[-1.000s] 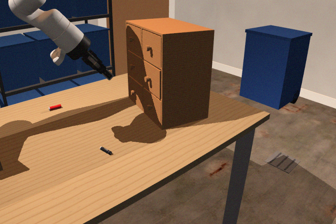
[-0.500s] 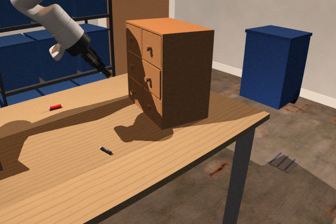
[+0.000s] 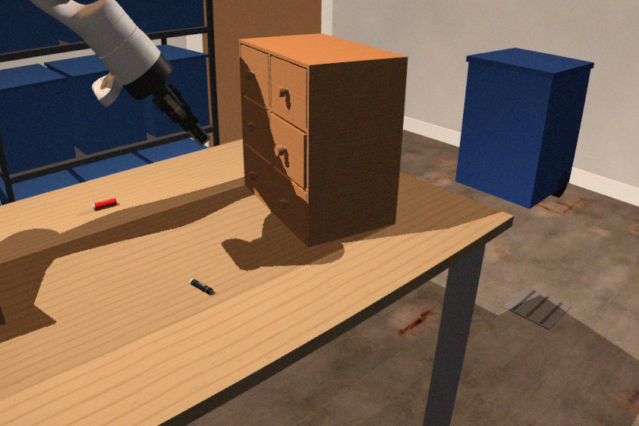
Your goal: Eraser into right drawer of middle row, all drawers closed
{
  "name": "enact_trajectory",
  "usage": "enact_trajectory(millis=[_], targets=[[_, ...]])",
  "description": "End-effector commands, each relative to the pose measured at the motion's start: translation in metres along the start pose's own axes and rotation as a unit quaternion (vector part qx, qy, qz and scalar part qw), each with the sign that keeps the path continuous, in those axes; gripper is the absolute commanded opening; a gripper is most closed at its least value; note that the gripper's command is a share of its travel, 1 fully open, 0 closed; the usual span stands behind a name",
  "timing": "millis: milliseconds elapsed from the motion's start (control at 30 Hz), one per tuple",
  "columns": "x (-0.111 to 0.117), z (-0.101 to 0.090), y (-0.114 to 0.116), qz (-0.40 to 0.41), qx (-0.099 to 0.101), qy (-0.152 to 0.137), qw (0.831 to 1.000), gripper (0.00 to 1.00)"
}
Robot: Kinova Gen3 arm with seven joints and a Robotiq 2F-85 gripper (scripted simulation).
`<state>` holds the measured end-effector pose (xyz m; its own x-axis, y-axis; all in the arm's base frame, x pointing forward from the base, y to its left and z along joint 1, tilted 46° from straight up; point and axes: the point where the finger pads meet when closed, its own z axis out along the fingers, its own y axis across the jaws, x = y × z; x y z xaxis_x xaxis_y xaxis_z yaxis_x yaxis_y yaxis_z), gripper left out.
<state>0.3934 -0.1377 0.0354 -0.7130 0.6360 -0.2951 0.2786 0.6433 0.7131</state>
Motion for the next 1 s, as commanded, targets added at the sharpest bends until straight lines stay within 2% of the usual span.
enact_trajectory(millis=[0,533,967], targets=[[-0.003,-0.002,0.0,-0.002,0.001,0.0,1.0,0.0],[-0.002,-0.012,-0.001,-0.002,0.002,0.031,1.0,0.0],[-0.001,-0.026,-0.001,-0.002,0.002,0.073,0.997,0.0]])
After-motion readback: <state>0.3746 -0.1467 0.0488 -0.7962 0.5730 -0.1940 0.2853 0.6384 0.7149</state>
